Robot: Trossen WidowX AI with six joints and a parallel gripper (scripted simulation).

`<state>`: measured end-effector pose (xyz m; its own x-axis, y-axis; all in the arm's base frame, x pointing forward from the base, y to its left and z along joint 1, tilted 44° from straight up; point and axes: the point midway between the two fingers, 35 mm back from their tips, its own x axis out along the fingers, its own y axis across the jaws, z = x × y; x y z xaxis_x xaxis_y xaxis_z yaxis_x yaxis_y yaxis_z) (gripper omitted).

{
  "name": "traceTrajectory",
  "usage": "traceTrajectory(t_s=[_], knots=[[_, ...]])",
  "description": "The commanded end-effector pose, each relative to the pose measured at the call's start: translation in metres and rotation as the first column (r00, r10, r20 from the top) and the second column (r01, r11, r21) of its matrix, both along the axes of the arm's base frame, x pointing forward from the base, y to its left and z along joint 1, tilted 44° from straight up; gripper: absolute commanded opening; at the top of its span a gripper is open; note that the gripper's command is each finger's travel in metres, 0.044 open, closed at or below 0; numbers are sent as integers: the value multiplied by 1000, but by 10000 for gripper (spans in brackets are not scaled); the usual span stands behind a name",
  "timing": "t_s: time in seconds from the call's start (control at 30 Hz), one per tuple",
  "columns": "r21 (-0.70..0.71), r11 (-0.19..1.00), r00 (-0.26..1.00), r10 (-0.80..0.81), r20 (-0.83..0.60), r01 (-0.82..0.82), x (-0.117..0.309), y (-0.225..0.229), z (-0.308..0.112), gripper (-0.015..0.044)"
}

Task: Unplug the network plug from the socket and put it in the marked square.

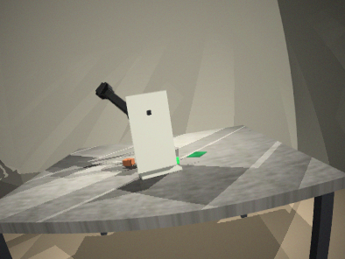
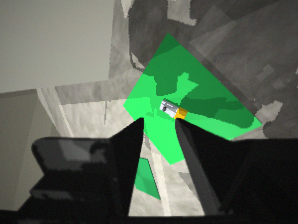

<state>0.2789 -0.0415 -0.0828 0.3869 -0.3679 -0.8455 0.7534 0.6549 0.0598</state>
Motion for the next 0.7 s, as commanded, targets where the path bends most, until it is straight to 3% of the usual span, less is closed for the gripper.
traceTrajectory(t_s=[0.0, 0.67], knots=[[0, 1000, 1000, -5, 6, 5, -1, 2, 5, 156], [3, 1000, 1000, -4, 3, 4, 0, 17, 22, 156]])
